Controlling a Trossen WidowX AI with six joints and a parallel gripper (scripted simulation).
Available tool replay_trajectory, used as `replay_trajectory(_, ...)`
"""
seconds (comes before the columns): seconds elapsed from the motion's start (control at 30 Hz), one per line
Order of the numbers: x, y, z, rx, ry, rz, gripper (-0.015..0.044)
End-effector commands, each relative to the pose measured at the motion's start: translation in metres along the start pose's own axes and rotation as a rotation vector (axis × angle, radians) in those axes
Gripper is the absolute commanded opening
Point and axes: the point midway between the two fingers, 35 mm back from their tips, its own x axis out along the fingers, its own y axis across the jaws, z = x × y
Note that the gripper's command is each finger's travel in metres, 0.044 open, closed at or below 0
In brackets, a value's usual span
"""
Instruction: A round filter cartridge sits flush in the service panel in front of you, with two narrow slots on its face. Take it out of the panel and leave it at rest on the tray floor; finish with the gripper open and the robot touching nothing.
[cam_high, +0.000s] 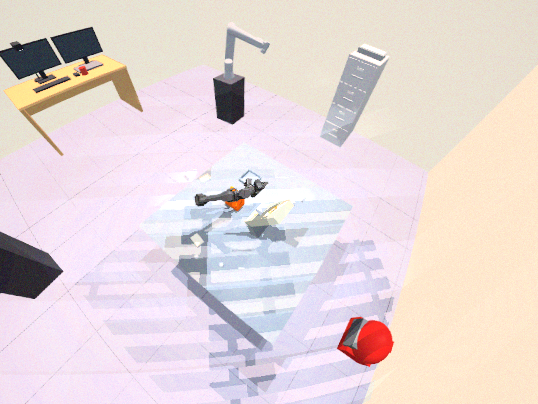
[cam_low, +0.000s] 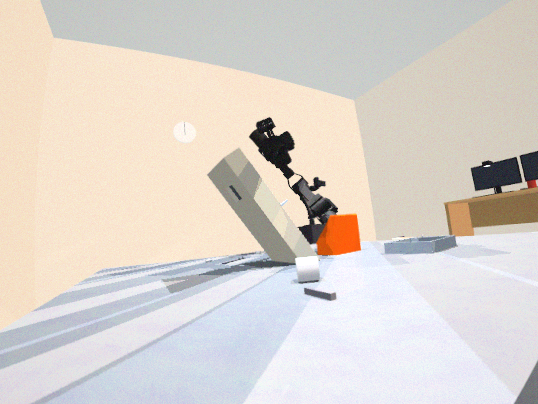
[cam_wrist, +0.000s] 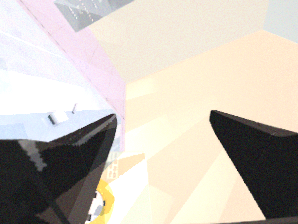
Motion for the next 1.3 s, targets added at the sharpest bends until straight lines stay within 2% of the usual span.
replay_trajectory(0.0,0.001,0.001,-0.001,0.015,0.007,0.005,0.0374)
replay_trajectory(0.2,0.023,0.032,-0.023,0.481,0.269,0.113,0.0216)
replay_trajectory(0.33,0.031,0.053,-0.038,0.797,0.504,0.096,0.0113)
replay_trajectory(0.47,0.033,0.070,-0.051,1.072,0.743,-0.019,0.0113)
replay_trajectory(0.63,0.027,0.083,-0.063,1.347,0.996,-0.309,0.0113)
replay_trajectory(0.73,0.020,0.087,-0.067,1.442,1.098,-0.534,0.0113)
replay_trajectory(0.87,0.014,0.087,-0.069,1.538,1.126,-0.757,0.0113)
replay_trajectory(1.27,0.013,0.087,-0.069,1.546,1.128,-0.786,0.0113)
